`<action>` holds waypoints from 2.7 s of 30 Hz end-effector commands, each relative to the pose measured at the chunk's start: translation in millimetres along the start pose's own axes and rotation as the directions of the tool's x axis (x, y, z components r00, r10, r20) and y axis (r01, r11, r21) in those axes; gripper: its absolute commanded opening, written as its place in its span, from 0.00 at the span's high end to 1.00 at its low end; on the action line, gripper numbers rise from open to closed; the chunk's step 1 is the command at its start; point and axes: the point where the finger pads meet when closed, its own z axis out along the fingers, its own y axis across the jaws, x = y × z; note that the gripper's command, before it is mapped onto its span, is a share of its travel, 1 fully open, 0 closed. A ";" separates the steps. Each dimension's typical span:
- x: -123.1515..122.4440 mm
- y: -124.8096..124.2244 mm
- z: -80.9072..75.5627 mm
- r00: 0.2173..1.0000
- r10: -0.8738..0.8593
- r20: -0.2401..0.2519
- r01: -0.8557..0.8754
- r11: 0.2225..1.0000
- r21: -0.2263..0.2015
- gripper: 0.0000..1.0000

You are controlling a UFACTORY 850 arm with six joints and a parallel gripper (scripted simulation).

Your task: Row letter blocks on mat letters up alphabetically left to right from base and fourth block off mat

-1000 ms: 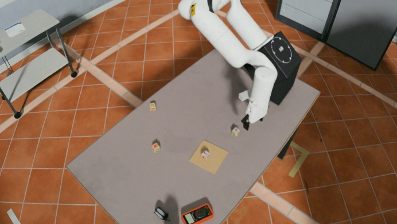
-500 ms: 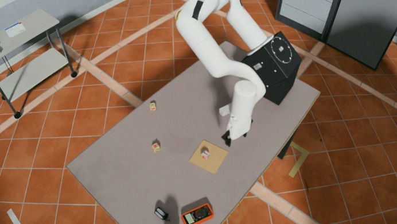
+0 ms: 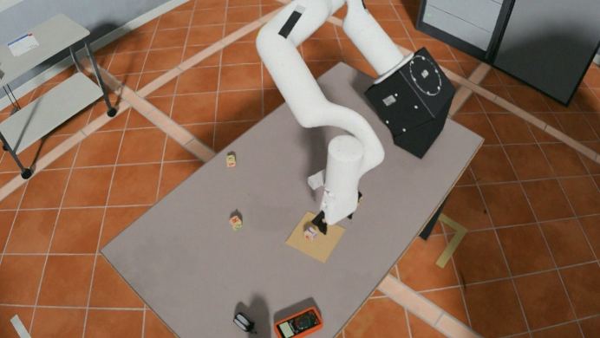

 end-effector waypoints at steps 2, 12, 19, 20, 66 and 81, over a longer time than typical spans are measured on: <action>-0.5 -2.5 -0.9 1.000 0.001 -0.001 -0.001 1.000 0.000 0.00; -0.5 -2.5 -0.9 1.000 0.001 -0.001 -0.001 1.000 0.000 0.00; -0.5 -2.5 -0.9 1.000 0.001 -0.001 -0.001 1.000 0.000 0.00; -0.5 -2.5 -0.9 1.000 0.001 -0.001 -0.001 1.000 0.000 0.00; 168.6 -173.0 2.8 1.000 0.000 -0.001 0.000 1.000 0.000 0.00; 171.0 -174.6 3.0 1.000 0.000 -0.001 0.000 1.000 0.000 0.00</action>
